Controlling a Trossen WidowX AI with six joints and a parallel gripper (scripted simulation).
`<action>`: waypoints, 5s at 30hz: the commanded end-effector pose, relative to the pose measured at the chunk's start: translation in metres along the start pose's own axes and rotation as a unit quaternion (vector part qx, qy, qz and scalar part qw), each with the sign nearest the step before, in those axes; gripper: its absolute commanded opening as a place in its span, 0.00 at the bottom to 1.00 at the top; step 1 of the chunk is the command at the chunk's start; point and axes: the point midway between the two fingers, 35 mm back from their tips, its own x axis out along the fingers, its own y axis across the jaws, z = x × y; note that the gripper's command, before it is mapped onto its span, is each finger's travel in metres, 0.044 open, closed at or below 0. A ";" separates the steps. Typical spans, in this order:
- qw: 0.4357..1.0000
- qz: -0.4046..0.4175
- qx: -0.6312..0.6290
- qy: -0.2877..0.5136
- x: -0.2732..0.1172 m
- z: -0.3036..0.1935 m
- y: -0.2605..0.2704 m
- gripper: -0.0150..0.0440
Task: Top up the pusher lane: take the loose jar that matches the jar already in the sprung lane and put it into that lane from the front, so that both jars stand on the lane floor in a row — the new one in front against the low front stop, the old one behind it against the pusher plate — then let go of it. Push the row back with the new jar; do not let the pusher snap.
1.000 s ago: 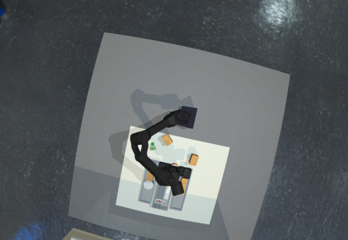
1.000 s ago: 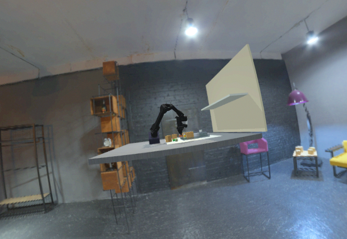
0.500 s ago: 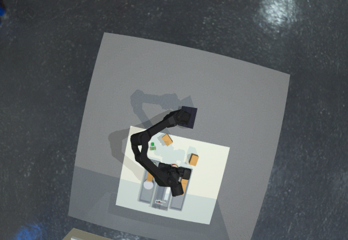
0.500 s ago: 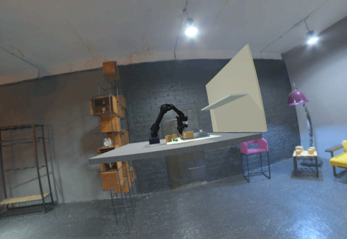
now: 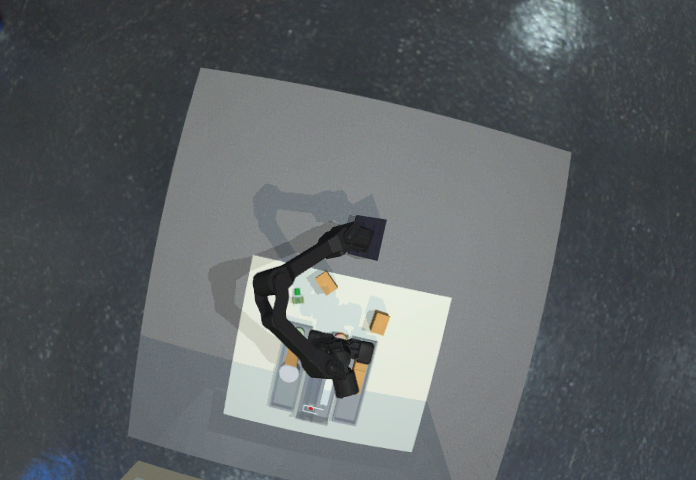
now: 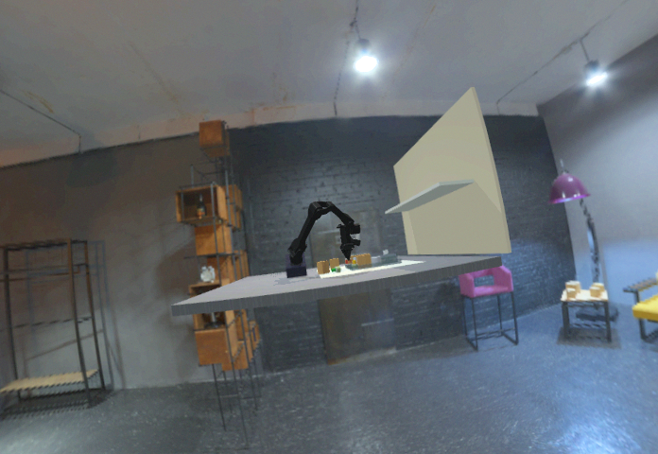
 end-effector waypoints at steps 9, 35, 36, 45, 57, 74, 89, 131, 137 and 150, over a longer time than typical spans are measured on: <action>1.000 -0.003 0.005 -0.007 -0.001 0.010 -0.003 0.25; 1.000 -0.003 0.005 -0.008 -0.002 0.019 -0.004 0.25; 1.000 -0.003 0.005 -0.008 -0.002 0.019 -0.004 0.25; 1.000 -0.003 0.005 -0.008 -0.003 0.022 -0.005 0.25; 1.000 -0.003 0.005 -0.008 -0.003 0.023 -0.005 0.25; 1.000 -0.003 0.005 -0.008 -0.003 0.023 -0.005 0.25; 1.000 -0.003 0.005 -0.008 -0.003 0.024 -0.005 0.25; 1.000 -0.003 0.005 -0.008 0.008 0.026 -0.005 0.25; 1.000 -0.003 0.005 -0.008 0.010 0.025 -0.005 0.25; 1.000 -0.003 0.005 -0.008 0.015 0.025 -0.005 0.25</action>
